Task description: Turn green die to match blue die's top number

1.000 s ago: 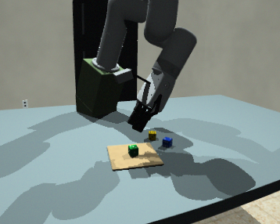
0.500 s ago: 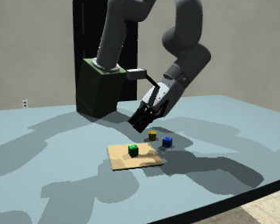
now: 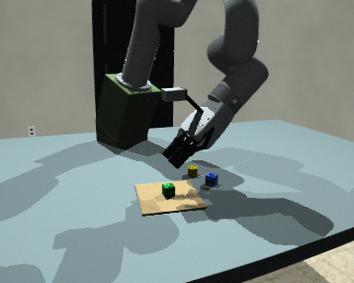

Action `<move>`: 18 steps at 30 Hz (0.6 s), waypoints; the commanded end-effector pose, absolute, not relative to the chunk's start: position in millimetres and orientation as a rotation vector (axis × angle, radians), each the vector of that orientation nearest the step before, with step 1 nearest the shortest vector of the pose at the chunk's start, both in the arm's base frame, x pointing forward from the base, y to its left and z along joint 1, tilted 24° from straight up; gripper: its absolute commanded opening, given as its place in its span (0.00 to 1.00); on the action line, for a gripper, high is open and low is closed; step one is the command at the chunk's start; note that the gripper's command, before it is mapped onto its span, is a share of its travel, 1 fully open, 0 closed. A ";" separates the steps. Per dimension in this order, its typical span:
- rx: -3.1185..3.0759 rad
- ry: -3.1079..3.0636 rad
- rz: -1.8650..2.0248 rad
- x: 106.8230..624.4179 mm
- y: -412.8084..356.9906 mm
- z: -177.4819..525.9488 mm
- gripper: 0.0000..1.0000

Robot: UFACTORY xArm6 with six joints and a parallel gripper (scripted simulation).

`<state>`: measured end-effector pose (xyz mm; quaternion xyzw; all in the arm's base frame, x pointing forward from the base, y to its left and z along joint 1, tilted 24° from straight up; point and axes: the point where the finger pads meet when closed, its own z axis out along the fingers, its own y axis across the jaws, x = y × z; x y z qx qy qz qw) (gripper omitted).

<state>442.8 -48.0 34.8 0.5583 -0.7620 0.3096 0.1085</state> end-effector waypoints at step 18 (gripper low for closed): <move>1.642 -2.243 0.913 447.5 -46.5 26.5 0.42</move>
